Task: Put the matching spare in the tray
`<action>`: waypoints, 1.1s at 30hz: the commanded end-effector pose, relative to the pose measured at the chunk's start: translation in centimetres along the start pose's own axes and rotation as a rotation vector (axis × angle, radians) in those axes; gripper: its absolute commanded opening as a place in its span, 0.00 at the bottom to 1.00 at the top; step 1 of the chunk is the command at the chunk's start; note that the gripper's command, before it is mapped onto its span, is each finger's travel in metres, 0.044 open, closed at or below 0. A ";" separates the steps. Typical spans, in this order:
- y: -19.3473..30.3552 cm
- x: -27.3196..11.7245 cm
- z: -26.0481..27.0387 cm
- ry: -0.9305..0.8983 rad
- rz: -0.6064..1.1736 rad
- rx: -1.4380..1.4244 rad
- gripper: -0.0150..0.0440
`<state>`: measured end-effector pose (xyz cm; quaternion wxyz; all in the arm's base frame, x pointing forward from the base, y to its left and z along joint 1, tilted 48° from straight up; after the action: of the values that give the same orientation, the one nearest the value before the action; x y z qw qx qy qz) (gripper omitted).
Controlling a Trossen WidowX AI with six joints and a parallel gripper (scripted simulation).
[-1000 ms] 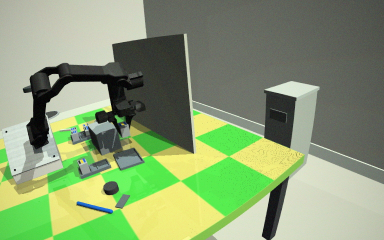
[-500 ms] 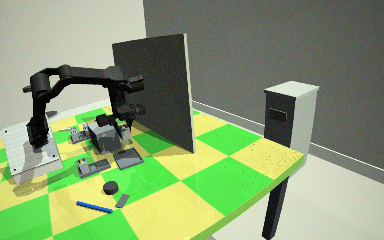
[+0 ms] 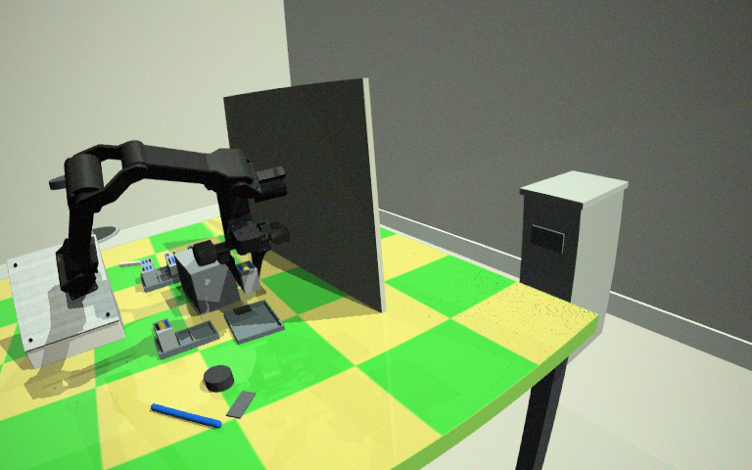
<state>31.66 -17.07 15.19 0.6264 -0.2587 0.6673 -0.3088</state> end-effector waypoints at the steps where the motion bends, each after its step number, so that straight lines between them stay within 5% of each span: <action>1: 0.1 0.5 -0.1 0.003 0.005 -0.005 0.25; 33: 0.0 3.3 -0.4 0.003 -0.001 -0.005 0.25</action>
<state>31.15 -19.33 13.30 0.6255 -0.2606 0.6666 -0.3107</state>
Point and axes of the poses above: the point midway between the two fingers, 35 mm back from their tips, its own x axis out along the fingers, its own z axis across the jaws, y = z × x, the point moved 1 cm from there along -x, back along the fingers, and after that the axes turned 8 degrees about -x, right-handed, at the moved point
